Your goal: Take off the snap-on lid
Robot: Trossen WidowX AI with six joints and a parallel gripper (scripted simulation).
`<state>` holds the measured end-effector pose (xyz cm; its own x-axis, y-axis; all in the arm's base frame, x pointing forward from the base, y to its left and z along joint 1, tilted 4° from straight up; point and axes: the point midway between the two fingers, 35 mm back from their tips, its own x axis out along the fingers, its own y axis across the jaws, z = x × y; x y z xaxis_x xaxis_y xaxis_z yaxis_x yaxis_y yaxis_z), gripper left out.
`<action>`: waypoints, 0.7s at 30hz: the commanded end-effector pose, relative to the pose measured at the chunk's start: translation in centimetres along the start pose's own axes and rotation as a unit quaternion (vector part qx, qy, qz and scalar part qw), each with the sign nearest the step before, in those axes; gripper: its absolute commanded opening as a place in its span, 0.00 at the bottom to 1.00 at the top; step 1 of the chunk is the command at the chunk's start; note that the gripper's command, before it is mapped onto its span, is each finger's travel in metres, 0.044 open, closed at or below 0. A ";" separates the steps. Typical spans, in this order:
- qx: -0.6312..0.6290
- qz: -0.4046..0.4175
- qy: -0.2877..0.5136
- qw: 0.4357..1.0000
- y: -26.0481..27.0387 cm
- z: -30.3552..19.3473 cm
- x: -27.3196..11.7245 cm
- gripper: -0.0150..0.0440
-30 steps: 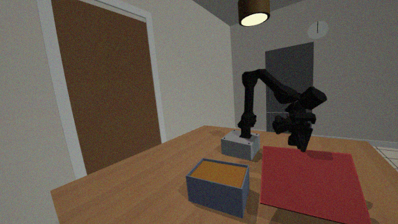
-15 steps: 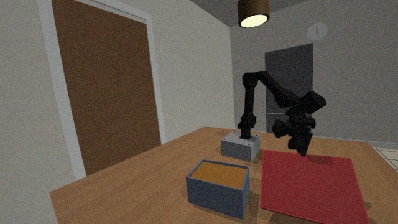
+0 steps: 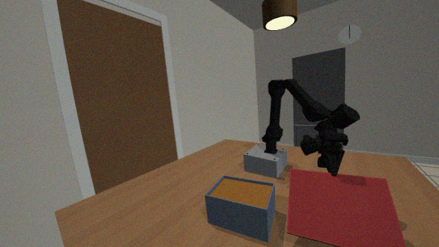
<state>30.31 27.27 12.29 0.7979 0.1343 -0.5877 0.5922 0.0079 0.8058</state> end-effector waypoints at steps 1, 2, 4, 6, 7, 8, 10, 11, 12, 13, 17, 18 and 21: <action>0.002 0.003 -0.001 1.000 -0.2 0.0 0.2 0.25; 0.002 0.003 -0.001 1.000 -0.2 0.0 0.3 0.25; 0.002 0.003 -0.001 1.000 -0.4 0.0 0.4 0.25; 0.002 0.003 -0.001 1.000 -0.5 0.0 0.5 0.25; 0.002 0.003 -0.001 1.000 -0.5 0.0 0.5 0.25; 0.002 0.003 -0.001 1.000 -0.6 0.0 0.6 0.25; 0.002 0.003 -0.001 1.000 -0.7 0.0 0.7 0.25; 0.002 0.003 -0.001 1.000 -0.8 0.0 0.8 0.25; 0.002 0.003 -0.001 1.000 -0.8 0.0 0.8 0.25; 0.002 0.003 -0.001 1.000 -0.9 0.0 0.9 0.25; 0.002 0.003 -0.001 1.000 -1.2 0.1 1.1 0.25; 0.002 0.003 -0.001 1.000 -1.2 0.1 1.1 0.25; 0.002 0.003 -0.001 1.000 -1.4 0.1 1.3 0.25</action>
<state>30.41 27.40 10.59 0.7978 0.1340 -0.5878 0.5923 0.0078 0.8057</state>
